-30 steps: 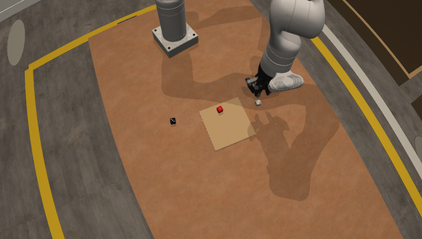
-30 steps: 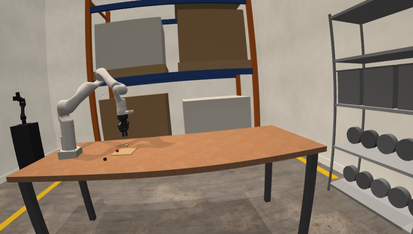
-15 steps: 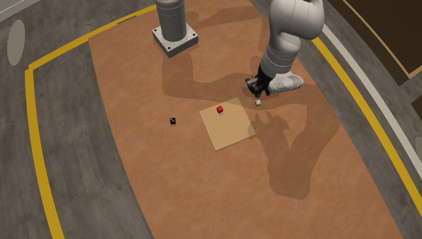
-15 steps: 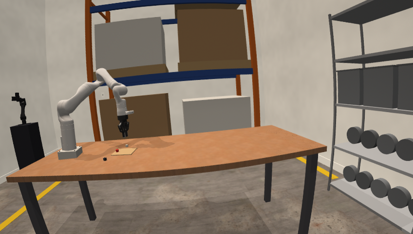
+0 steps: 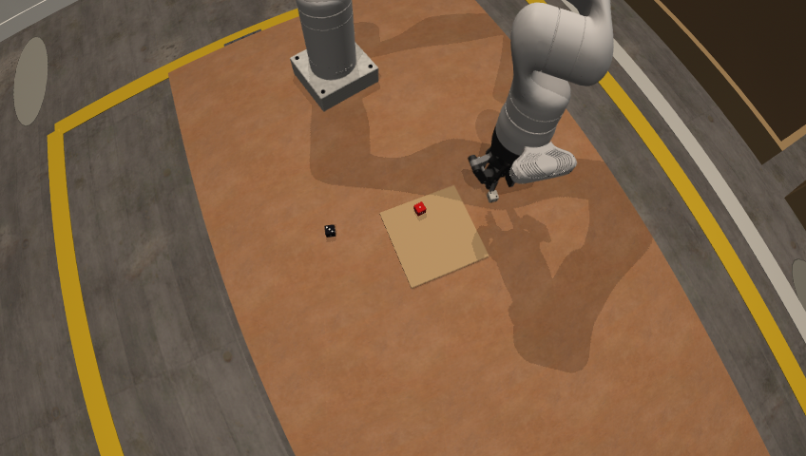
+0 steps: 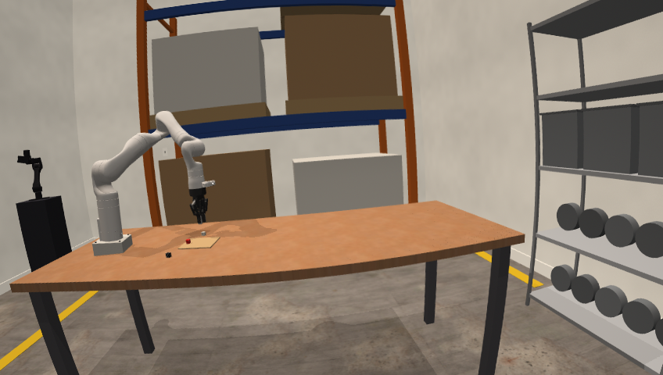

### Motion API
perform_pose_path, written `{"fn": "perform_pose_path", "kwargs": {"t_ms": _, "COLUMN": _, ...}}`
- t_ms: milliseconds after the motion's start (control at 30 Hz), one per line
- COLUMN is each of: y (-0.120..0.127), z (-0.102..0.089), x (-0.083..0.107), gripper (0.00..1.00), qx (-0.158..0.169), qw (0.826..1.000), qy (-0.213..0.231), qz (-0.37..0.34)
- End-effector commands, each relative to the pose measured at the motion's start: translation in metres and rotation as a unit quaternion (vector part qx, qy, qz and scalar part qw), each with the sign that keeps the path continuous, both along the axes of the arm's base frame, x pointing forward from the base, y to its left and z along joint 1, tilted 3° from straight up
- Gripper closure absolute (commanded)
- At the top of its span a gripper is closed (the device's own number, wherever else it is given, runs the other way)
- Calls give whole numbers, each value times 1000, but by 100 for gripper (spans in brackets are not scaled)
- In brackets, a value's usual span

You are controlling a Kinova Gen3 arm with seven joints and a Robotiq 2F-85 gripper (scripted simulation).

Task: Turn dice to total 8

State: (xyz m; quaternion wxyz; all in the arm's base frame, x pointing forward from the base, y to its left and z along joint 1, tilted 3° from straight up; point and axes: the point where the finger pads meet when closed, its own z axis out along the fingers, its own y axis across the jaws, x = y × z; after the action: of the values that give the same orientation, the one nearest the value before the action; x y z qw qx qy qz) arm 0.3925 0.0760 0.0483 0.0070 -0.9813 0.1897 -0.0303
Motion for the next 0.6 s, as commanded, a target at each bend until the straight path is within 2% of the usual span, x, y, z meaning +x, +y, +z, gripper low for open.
{"fn": "perform_pose_path", "kwargs": {"t_ms": 0, "y": -2, "z": -5, "x": 0, "gripper": 69, "qx": -2, "qw": 1000, "qy": 1, "qz": -1}}
{"fn": "perform_pose_path", "kwargs": {"t_ms": 567, "y": -1, "z": -26, "x": 1, "gripper": 69, "qx": -2, "qw": 1000, "qy": 1, "qz": -1}}
